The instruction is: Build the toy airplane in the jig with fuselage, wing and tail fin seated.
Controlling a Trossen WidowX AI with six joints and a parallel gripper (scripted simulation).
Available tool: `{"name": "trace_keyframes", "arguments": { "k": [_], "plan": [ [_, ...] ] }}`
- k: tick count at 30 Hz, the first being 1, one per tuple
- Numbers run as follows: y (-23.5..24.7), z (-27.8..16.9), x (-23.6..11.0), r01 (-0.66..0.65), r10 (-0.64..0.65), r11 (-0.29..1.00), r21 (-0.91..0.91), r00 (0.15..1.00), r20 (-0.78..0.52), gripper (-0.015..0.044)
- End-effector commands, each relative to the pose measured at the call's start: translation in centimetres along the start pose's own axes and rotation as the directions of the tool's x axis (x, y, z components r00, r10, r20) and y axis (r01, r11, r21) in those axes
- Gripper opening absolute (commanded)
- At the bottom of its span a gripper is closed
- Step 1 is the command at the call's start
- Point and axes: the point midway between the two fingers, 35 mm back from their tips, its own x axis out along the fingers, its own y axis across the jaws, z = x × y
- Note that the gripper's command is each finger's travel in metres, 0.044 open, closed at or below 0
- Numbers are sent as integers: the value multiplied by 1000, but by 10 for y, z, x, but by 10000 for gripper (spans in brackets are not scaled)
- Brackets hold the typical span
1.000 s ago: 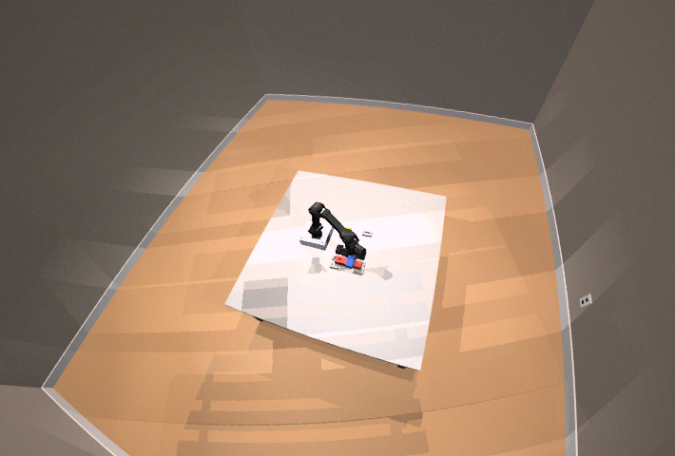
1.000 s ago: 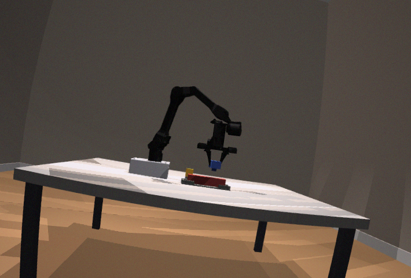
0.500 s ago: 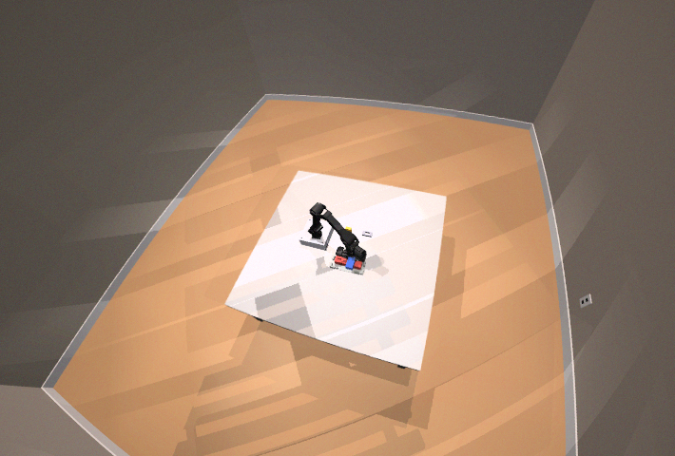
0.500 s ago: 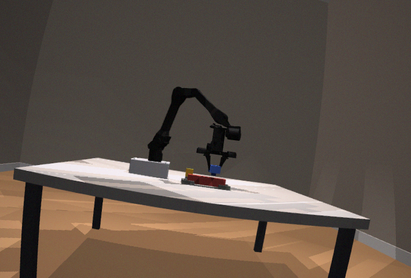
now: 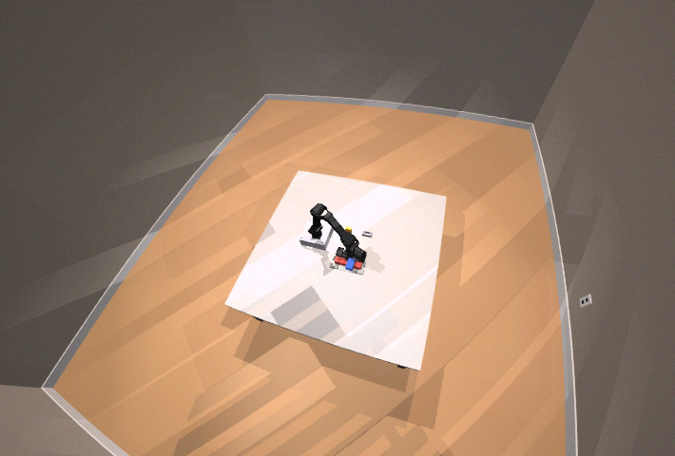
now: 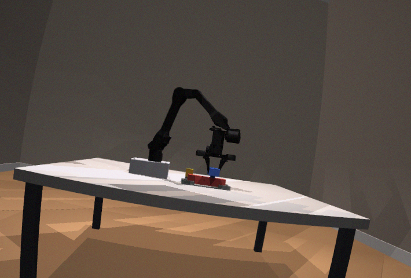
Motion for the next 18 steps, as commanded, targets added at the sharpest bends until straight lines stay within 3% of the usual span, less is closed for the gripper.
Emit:
{"name": "trace_keyframes", "arguments": {
  "k": [1, 9, 14, 18],
  "plan": [
    [1, 0, 3, -8, 8, 1000, -4, 1000, -3, 195],
    [1, 0, 3, -8, 8, 1000, -4, 1000, -3, 195],
    [0, 0, 1, -2, 2, 1000, 0, 1000, 1, 161],
    [0, 0, 1, -2, 2, 1000, 0, 1000, 1, 56]
  ]
}}
